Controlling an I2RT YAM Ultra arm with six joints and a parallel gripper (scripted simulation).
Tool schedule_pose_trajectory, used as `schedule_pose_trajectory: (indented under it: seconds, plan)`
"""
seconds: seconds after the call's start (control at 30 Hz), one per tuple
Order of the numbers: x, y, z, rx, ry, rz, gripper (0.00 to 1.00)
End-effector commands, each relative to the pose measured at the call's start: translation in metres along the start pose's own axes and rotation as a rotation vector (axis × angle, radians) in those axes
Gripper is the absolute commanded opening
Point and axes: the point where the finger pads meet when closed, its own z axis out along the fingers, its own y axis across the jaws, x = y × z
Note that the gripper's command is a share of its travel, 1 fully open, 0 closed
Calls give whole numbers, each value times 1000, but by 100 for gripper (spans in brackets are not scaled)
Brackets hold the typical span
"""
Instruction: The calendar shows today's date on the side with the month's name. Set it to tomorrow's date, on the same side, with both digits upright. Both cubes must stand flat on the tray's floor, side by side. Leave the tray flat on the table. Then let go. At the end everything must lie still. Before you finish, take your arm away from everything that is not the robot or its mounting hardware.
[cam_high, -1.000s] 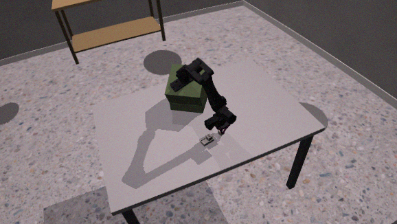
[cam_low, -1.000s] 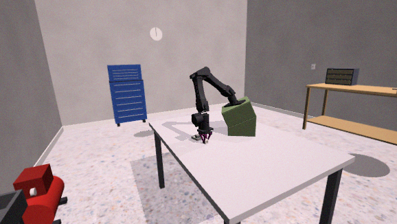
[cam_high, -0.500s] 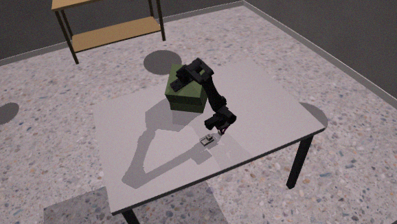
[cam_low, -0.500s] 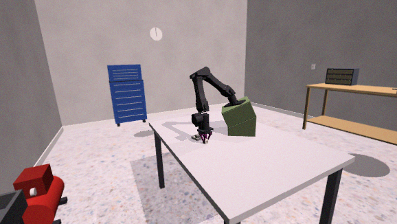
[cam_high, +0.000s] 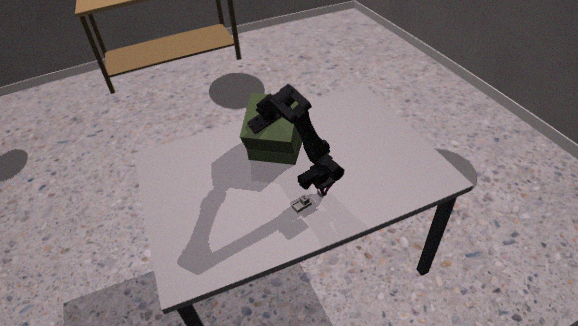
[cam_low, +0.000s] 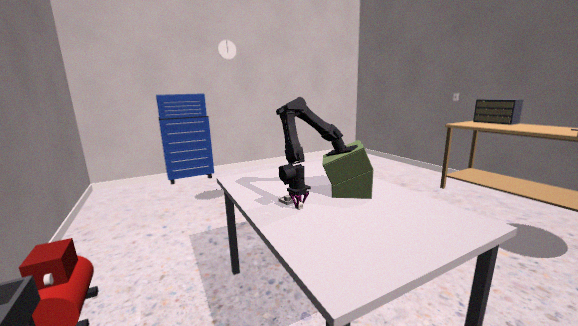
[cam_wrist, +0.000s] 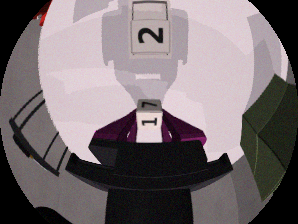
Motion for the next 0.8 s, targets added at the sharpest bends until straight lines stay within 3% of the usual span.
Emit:
schedule_pose_trajectory:
  seconds: [0.0, 0.13, 0.4, 0.47, 0.63, 0.77]
  plan:
    - [0, 4, -5, -10, 0, 0, 26]
    - [0, 3, -22, -10, 0, 1, 26]
    - [0, 3, -79, -10, 1, 1, 26]
    - [0, 3, -79, -10, 1, 1, 26]
    - [0, 3, -100, -10, 1, 1, 26]
    - [0, 3, -102, -10, 1, 1, 26]
